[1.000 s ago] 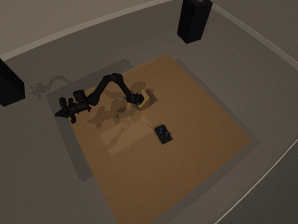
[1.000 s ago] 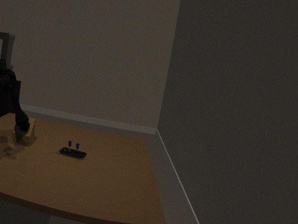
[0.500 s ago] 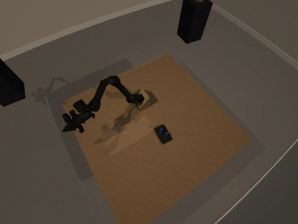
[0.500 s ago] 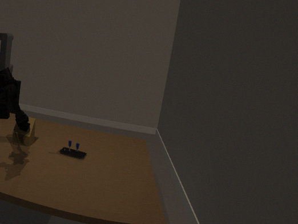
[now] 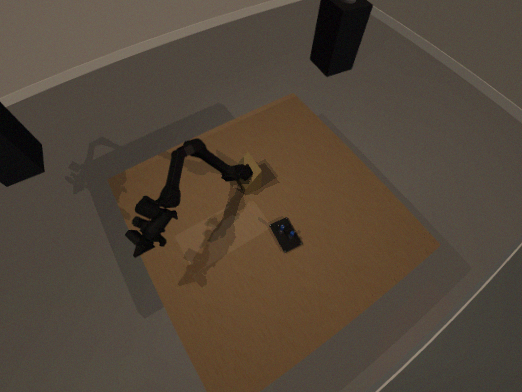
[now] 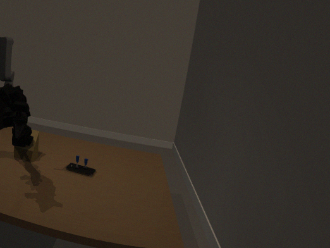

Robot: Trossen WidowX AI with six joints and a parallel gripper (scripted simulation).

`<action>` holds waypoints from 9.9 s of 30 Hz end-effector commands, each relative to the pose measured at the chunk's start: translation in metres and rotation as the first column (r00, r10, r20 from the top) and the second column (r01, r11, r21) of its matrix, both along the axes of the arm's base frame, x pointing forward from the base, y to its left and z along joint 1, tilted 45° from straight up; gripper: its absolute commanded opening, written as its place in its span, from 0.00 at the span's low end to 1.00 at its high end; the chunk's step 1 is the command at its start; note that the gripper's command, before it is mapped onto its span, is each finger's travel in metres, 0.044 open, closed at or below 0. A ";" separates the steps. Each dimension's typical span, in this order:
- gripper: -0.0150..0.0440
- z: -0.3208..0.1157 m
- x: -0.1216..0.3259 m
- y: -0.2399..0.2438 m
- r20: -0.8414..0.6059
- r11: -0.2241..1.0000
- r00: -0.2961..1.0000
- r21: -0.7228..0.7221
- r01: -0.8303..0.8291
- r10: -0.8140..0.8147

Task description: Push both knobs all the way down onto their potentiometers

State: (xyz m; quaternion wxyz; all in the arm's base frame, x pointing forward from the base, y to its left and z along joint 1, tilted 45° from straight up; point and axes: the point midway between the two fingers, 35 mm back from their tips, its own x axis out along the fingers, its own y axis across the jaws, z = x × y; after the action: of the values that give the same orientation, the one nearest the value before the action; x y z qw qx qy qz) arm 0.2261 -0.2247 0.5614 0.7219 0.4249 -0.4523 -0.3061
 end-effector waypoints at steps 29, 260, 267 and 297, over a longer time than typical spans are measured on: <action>0.25 -0.176 0.168 0.055 -0.748 0.976 0.628 0.139 -0.168 0.215; 0.25 -0.567 0.113 0.253 -0.007 0.667 -0.737 0.419 -0.616 -0.676; 0.25 -0.569 0.113 0.251 -0.007 0.667 -0.737 0.419 -0.616 -0.676; 0.25 -0.571 0.114 0.249 -0.007 0.667 -0.737 0.419 -0.616 -0.676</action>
State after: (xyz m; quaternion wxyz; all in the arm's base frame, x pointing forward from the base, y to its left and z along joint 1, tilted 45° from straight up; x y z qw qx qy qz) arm 0.3367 0.0357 -0.0014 -0.5726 0.4826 -0.6609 0.0482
